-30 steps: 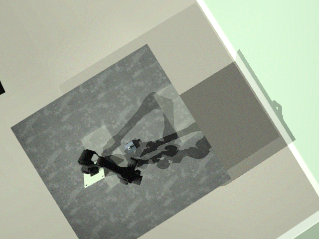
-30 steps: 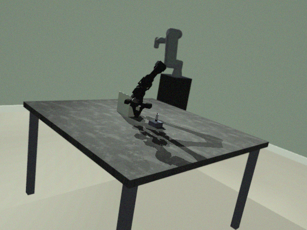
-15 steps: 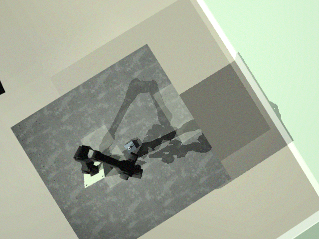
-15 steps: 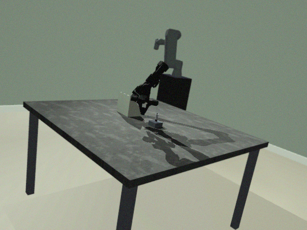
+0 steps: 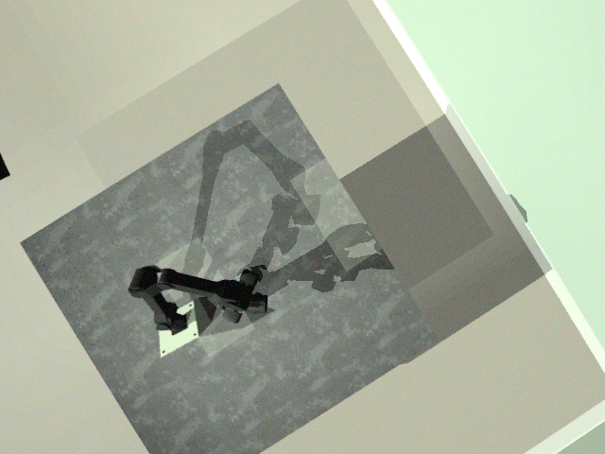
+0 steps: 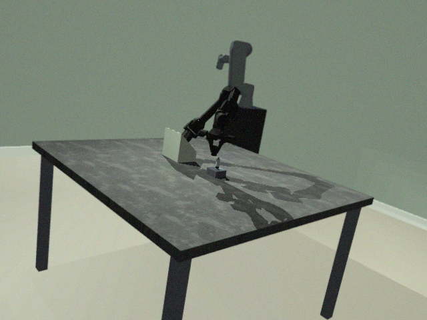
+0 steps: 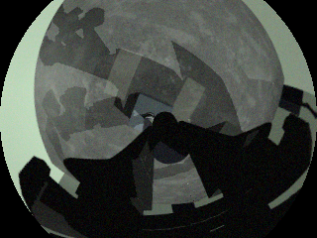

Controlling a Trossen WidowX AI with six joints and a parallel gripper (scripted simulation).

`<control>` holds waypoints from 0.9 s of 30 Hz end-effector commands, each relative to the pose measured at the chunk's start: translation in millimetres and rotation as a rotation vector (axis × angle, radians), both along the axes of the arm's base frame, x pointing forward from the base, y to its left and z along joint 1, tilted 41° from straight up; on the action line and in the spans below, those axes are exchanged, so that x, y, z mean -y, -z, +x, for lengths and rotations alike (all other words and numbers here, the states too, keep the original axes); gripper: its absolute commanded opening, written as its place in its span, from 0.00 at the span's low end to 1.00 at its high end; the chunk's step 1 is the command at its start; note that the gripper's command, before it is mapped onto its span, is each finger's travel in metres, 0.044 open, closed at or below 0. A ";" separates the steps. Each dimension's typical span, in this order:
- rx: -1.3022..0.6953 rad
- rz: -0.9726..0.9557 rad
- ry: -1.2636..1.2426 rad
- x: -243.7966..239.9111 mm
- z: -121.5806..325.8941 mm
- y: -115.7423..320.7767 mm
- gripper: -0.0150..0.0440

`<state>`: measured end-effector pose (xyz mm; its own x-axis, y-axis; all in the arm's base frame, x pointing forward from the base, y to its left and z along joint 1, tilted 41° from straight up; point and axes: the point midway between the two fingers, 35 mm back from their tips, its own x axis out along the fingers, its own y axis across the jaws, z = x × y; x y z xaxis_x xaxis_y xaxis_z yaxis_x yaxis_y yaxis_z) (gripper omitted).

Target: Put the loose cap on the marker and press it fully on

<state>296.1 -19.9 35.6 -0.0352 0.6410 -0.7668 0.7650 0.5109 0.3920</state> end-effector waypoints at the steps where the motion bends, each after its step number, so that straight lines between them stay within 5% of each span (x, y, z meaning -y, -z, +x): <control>1: 0.007 0.007 0.000 -13.8 5.8 -22.0 0.25; 27: 0.007 0.008 0.000 -33.1 6.3 -4.4 0.25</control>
